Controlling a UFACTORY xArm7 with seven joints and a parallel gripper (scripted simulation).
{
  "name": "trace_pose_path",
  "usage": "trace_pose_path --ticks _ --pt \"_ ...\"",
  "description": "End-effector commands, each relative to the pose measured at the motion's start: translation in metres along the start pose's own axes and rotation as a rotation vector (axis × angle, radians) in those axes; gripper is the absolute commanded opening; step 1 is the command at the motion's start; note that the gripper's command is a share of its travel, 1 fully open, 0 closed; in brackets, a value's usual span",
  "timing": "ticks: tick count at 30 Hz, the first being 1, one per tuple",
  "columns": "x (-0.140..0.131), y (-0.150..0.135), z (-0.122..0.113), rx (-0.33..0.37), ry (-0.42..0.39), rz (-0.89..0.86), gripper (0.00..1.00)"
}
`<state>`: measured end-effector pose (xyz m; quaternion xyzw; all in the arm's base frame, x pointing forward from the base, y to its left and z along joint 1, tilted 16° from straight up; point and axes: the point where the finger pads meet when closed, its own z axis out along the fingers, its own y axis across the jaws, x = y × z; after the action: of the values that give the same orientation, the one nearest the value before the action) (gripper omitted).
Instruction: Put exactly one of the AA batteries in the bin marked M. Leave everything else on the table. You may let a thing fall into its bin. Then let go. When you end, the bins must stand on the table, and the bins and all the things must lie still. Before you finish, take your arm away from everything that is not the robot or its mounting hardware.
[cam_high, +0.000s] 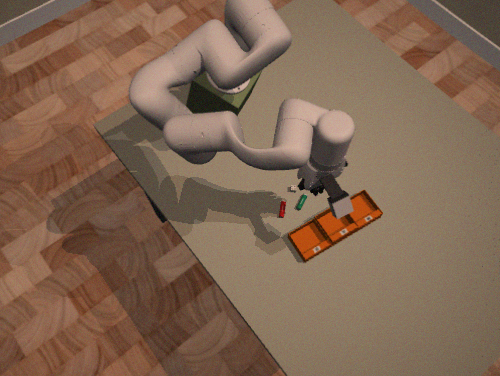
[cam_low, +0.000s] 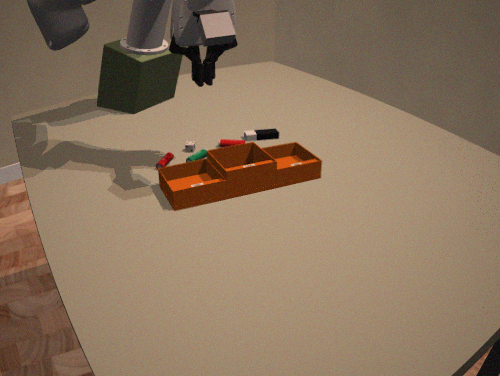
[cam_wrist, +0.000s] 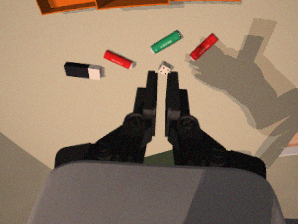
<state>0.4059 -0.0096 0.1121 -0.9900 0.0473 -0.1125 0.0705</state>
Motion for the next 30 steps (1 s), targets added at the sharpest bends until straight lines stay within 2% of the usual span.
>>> trace_pose_path --ticks 1,9,12,22,30 --pt "0.033 0.019 0.029 0.005 0.006 0.005 0.07" --pt "0.073 0.047 0.068 0.005 0.007 0.005 0.07" --pt "0.080 0.051 0.075 0.005 0.007 0.005 0.07" --pt "0.080 0.051 0.075 0.005 0.007 0.005 0.07" --pt "0.080 0.051 0.091 0.005 0.007 0.004 0.07"
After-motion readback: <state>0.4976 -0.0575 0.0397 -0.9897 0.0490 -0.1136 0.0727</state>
